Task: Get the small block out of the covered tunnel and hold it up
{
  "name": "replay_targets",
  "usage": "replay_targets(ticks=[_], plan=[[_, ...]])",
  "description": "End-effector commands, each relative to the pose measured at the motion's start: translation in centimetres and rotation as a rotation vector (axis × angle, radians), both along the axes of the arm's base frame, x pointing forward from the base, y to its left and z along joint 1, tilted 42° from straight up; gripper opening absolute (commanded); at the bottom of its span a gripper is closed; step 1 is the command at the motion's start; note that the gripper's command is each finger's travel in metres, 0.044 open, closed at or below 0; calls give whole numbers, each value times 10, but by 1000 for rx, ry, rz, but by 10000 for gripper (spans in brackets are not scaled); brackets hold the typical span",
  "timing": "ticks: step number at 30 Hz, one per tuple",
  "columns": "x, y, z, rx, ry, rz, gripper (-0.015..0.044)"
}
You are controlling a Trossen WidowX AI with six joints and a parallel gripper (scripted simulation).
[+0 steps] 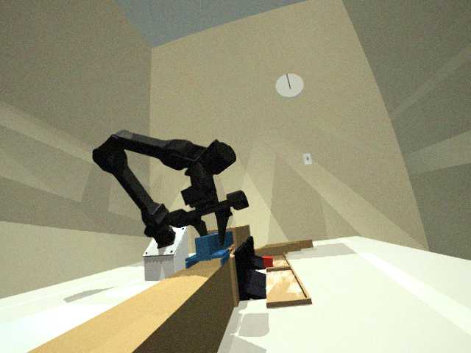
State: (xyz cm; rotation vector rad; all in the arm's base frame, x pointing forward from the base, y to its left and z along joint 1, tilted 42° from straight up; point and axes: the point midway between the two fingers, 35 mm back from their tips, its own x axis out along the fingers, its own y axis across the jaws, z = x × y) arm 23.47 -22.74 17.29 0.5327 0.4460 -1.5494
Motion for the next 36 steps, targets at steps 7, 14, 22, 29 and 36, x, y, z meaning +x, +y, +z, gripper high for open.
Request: replay_targets(ticks=[7,14,22,29,36], plan=[[6,25,-29,25,3,14,0],[0,5,-5,-70,-53,-71,53],[2,9,0,-54,-44,-55,262],[8,29,23,14,1,12,440],[25,34,15,23,40,64,440]])
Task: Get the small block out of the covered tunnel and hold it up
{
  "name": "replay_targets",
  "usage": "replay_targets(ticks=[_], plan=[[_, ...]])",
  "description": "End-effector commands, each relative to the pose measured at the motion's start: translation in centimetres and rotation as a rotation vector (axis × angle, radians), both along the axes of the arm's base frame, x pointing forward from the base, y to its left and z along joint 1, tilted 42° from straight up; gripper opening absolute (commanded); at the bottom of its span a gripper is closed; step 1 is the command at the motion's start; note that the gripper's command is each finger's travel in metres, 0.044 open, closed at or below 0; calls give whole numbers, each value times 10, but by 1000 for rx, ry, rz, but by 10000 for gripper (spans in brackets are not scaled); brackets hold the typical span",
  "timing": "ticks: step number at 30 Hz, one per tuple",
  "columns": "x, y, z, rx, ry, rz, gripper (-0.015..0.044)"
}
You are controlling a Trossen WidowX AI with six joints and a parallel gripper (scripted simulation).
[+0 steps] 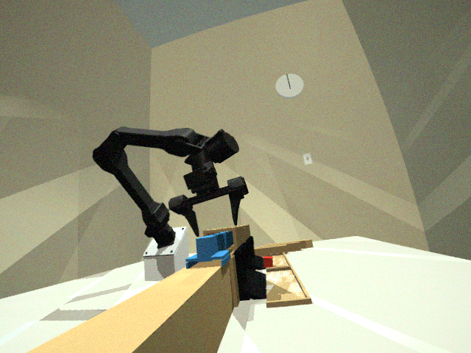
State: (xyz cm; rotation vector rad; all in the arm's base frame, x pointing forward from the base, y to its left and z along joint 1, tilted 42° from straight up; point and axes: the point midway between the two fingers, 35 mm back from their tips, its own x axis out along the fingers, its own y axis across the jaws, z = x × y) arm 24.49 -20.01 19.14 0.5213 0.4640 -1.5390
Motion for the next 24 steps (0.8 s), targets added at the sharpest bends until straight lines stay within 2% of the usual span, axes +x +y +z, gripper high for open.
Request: replay_targets(ticks=[1,6,9,17,24], plan=[[24,11,-5,29,43,84,440],[78,47,-21,87,188,285,440],[89,73,-34,110,186,347,440],[124,134,-95,207,589,616,440],[132,203,-167,294,1055,878,440]])
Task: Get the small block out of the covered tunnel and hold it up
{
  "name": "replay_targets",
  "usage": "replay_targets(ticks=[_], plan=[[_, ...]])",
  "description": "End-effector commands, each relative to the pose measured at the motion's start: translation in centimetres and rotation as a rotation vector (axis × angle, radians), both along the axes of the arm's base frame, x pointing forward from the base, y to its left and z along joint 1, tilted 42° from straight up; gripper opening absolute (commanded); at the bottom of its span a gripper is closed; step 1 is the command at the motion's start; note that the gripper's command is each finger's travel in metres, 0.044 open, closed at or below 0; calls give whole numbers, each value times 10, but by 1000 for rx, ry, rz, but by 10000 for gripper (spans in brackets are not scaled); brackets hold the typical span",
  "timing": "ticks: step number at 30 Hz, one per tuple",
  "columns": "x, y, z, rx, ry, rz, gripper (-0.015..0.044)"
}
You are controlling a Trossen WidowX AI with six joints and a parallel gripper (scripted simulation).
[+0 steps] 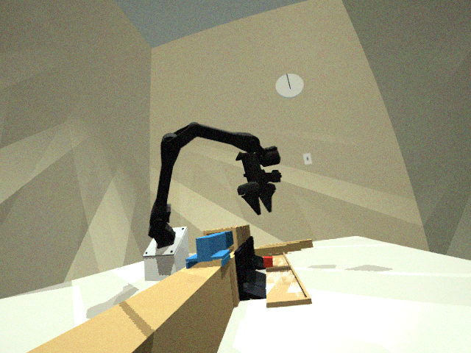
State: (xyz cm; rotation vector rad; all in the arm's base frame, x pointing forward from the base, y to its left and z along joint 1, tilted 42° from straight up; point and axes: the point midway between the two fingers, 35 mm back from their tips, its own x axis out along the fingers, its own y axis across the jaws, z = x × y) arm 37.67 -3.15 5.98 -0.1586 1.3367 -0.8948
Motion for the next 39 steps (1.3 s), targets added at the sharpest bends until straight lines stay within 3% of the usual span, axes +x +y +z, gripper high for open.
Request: replay_targets(ticks=[1,4,39], plan=[[-2,44,-46,21,274,180,440],[-5,57,-60,25,365,235,440],[-3,29,-96,28,362,238,440]])
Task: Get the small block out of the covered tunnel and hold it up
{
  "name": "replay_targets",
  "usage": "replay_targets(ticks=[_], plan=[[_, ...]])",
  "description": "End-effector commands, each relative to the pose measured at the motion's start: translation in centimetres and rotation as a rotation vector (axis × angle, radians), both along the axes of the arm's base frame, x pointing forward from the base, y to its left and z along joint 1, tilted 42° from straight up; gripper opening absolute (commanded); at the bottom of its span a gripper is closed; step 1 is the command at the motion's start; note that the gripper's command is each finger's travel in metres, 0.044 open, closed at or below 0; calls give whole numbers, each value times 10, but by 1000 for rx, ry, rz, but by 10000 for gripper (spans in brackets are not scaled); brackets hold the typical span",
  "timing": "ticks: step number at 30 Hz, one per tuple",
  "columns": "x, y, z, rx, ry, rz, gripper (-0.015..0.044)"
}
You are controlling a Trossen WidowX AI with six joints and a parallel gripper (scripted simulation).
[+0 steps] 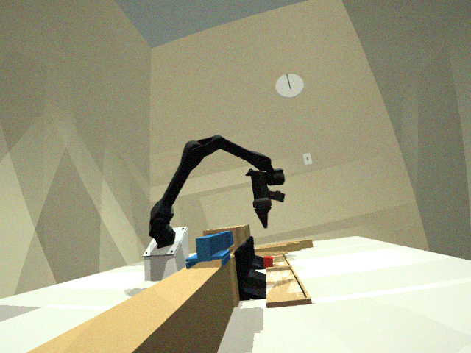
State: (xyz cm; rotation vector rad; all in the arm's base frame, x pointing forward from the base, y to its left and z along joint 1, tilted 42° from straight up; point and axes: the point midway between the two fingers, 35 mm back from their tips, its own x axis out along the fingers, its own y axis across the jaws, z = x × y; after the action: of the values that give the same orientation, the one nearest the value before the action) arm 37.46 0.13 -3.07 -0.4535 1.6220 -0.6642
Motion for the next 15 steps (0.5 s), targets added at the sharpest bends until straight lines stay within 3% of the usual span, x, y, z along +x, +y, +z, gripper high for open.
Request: replay_targets(ticks=[1,15], plan=[[-1,-5,-7,-6,7,6,440],[-3,-20,-25,-6,6,7,440]])
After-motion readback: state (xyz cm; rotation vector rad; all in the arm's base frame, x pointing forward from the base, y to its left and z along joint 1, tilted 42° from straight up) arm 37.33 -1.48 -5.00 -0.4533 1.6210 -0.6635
